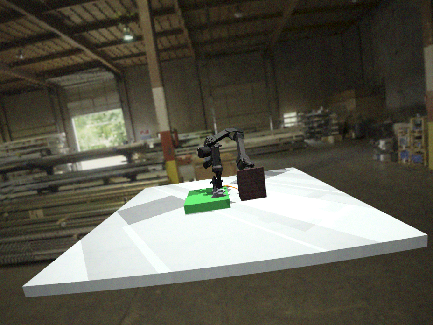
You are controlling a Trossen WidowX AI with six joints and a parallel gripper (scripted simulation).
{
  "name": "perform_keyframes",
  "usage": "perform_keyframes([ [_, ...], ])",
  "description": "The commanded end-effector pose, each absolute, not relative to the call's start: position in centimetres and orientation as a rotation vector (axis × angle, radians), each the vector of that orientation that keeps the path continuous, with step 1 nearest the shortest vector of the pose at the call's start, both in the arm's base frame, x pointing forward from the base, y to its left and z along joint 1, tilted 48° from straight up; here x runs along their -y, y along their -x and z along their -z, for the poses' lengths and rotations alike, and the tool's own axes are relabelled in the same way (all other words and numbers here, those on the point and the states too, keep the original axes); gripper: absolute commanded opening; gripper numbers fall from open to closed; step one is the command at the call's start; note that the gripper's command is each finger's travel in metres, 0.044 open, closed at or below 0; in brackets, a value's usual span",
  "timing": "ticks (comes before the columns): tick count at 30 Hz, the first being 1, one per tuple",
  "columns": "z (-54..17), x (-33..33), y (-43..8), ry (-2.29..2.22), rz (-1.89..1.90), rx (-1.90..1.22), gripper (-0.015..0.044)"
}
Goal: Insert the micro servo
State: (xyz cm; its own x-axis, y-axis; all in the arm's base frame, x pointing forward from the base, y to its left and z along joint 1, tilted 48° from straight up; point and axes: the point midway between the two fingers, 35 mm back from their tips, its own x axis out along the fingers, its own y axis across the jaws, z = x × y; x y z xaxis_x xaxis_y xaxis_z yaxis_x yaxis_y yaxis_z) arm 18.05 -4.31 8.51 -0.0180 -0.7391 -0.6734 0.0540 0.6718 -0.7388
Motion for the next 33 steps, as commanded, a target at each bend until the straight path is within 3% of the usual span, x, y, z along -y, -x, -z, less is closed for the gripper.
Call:
perform_keyframes([
  [1,-8.3,4.6,-18.1,0.611,0.693,-1.462,0.0000],
  [33,-6.5,6.6,-18.0,0.612,0.694,-1.461,0.0000],
])
